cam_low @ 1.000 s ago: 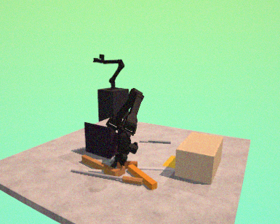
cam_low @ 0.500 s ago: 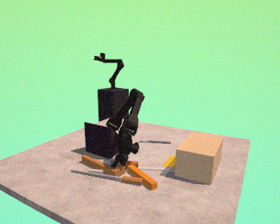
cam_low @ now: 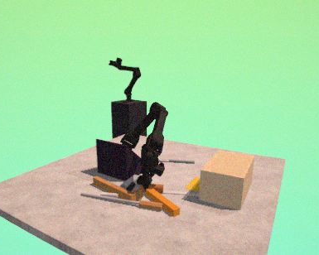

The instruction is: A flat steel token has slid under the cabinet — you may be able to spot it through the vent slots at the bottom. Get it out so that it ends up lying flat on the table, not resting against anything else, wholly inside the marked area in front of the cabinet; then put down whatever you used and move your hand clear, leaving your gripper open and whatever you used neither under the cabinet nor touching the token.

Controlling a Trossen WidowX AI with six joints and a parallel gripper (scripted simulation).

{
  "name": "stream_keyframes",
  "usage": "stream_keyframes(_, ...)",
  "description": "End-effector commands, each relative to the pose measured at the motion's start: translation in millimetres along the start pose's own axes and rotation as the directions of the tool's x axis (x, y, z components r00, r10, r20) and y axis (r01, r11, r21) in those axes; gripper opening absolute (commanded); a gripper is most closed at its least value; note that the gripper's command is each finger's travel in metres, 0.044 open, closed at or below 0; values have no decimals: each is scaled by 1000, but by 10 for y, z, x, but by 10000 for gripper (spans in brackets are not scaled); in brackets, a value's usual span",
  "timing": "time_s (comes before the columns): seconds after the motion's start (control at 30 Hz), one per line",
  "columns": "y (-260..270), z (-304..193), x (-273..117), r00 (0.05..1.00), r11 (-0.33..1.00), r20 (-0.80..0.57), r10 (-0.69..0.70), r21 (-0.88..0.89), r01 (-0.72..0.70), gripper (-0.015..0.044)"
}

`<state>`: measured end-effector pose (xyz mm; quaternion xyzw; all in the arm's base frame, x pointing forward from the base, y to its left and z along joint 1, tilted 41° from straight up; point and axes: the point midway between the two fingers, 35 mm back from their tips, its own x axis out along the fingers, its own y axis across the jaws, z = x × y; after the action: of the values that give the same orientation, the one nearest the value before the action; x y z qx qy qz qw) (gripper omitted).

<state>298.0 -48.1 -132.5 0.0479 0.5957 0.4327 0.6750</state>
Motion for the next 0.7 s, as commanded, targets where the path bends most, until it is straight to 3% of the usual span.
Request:
stream_keyframes(0.0, -1, 117, -2, 1000, 1000, 6, 0, -2, 0, 0)
stream_keyframes(0.67, 0, 469, -6, 1000, 1000, 8, 1, -1, -1, 0)
